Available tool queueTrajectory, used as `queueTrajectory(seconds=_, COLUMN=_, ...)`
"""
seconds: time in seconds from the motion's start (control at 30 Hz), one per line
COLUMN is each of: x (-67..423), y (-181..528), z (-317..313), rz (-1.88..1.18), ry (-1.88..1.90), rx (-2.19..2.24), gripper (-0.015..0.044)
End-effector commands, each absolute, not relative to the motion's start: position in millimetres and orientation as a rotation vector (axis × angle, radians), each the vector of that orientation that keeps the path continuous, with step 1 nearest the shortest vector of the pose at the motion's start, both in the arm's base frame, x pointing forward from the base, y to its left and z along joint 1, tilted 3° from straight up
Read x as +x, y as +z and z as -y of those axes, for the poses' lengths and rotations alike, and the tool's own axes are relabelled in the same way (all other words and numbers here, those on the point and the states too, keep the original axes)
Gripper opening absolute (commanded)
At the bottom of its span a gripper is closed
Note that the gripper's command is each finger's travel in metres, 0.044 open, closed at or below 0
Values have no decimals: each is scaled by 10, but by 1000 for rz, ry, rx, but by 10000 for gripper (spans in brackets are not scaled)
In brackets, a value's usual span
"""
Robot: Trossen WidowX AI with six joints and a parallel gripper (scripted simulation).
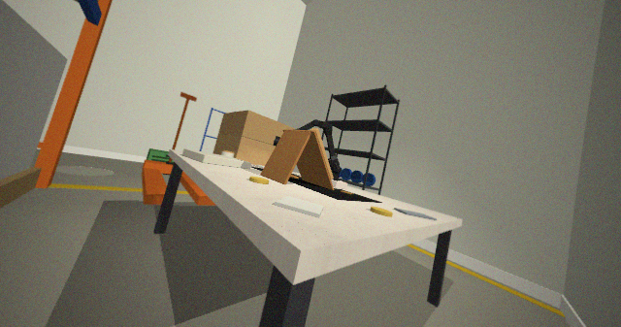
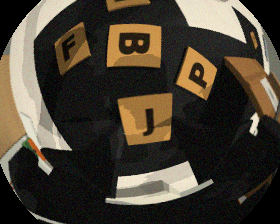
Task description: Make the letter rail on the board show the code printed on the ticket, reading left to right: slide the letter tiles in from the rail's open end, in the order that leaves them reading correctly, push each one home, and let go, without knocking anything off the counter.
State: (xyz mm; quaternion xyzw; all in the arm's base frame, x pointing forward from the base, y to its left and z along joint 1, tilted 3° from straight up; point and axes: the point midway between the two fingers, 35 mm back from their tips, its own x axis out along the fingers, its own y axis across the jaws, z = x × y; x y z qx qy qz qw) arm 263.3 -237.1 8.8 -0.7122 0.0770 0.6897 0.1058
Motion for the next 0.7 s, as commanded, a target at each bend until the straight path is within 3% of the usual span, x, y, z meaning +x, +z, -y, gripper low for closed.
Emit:
queueTrajectory(seconds=0.0, x=2633, y=121, z=2375, rz=-235, ry=2031, rx=-2098, gripper=0)
queueTrajectory(seconds=0.67, x=2622, y=223, z=2365, rz=-235, ry=2031, rx=-2098, gripper=0)
